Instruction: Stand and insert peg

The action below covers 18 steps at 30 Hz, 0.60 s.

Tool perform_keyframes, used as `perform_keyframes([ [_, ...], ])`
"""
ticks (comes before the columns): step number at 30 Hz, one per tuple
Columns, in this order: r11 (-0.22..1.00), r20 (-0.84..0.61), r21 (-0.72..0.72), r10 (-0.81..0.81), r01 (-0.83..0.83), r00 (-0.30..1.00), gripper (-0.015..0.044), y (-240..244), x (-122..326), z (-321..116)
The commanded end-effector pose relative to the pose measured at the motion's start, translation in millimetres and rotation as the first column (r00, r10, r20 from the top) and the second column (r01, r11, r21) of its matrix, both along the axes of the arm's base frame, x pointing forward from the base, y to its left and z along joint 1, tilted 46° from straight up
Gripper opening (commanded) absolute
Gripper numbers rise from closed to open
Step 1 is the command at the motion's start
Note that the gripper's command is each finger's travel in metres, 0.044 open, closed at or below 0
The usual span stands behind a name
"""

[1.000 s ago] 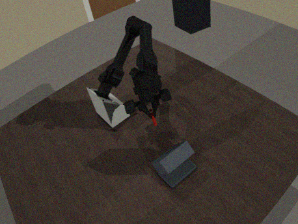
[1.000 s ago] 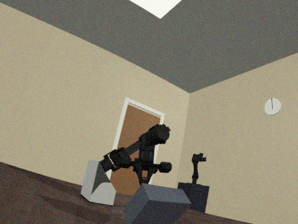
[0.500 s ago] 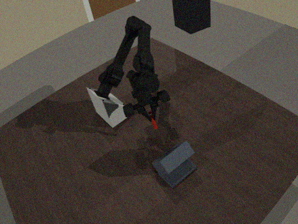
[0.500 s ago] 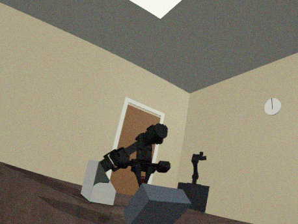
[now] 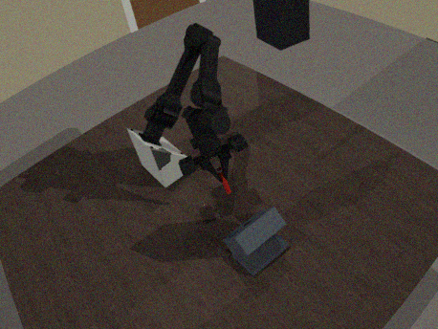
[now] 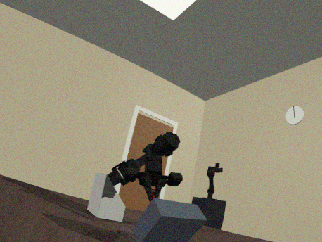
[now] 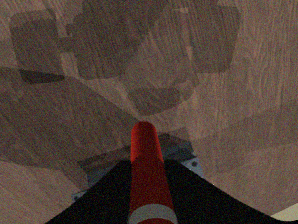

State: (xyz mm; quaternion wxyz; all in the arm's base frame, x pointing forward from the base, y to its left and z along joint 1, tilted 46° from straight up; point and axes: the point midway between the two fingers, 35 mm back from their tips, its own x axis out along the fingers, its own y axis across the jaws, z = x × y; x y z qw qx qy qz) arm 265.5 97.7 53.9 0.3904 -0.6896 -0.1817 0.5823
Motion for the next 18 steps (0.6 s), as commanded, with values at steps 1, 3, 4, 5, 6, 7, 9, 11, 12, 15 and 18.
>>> perform_keyframes([
  [1, 1.000, 0.025, -0.004, -0.006, 0.006, 1.000, 0.0000, -3, 2, -2],
  [3, 1.000, 0.038, -0.005, -0.009, 0.010, 0.999, 0.0000, -4, 3, -3],
  [4, 1.000, 0.045, -0.005, -0.011, 0.011, 0.999, 0.0000, -4, 3, -3],
  [5, 1.000, 0.051, -0.006, -0.013, 0.013, 0.999, 0.0000, -5, 4, -4],
  [6, 1.000, 0.058, -0.006, -0.014, 0.015, 0.998, 0.0000, -5, 5, -4],
  [7, 1.000, 0.064, -0.006, -0.016, 0.016, 0.998, 0.0000, -6, 5, -4],
  [9, 1.000, 0.078, -0.007, -0.019, 0.020, 0.997, 0.0000, -7, 7, -5],
  [11, 1.000, 0.091, -0.008, -0.022, 0.023, 0.996, 0.0000, -8, 8, -5],
  [12, 1.000, 0.097, -0.008, -0.024, 0.025, 0.995, 0.0000, -8, 8, -6],
  [15, 1.000, 0.117, -0.009, -0.029, 0.030, 0.993, 0.0000, -10, 10, -6],
  [18, 0.999, 0.137, -0.010, -0.034, 0.035, 0.990, 0.0000, -12, 12, -7],
])
